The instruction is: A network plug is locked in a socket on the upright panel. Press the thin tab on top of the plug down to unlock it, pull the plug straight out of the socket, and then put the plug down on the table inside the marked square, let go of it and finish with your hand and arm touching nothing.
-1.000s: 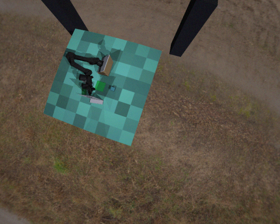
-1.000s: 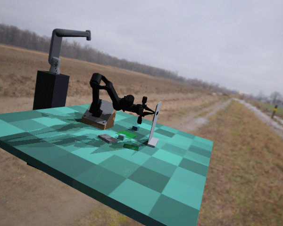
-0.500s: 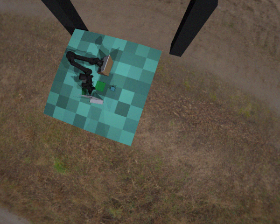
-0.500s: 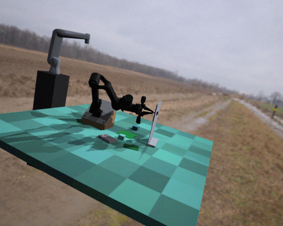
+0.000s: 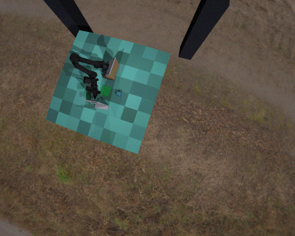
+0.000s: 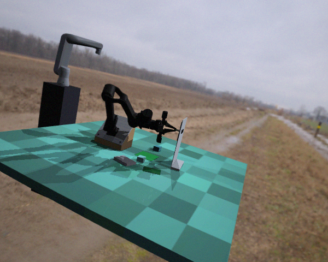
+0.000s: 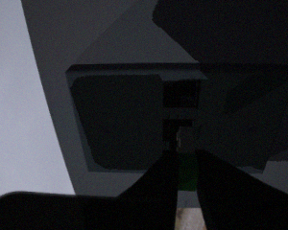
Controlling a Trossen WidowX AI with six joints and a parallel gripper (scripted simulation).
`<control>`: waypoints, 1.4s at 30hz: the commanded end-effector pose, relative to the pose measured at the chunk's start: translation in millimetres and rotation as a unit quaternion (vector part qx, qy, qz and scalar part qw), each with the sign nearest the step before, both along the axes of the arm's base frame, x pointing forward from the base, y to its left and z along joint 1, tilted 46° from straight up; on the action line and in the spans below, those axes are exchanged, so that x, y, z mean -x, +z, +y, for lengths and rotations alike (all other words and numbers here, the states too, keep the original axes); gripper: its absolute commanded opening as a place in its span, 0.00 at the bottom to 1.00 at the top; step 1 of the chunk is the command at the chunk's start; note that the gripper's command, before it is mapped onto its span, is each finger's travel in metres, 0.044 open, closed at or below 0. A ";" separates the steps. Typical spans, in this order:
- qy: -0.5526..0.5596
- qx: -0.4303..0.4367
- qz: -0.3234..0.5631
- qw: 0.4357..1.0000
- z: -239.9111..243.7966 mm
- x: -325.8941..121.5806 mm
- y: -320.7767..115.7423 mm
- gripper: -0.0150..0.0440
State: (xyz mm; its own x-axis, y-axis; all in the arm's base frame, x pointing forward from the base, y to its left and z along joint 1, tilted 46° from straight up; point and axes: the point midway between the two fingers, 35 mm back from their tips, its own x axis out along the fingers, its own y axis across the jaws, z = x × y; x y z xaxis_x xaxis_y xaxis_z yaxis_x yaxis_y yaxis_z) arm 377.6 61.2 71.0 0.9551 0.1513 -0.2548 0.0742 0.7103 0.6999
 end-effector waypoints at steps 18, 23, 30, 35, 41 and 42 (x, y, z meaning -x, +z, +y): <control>-0.003 0.002 0.001 1.000 -0.2 13.8 -0.5 0.25; -0.003 0.002 0.001 1.000 0.1 16.8 -0.4 0.25; -0.003 0.002 0.001 1.000 0.4 21.0 -0.3 0.25; -0.003 0.002 0.001 1.000 0.6 24.0 -0.3 0.25; -0.003 0.002 0.002 1.000 0.9 27.5 -0.2 0.25; -0.003 0.002 0.002 1.000 0.9 28.1 -0.2 0.25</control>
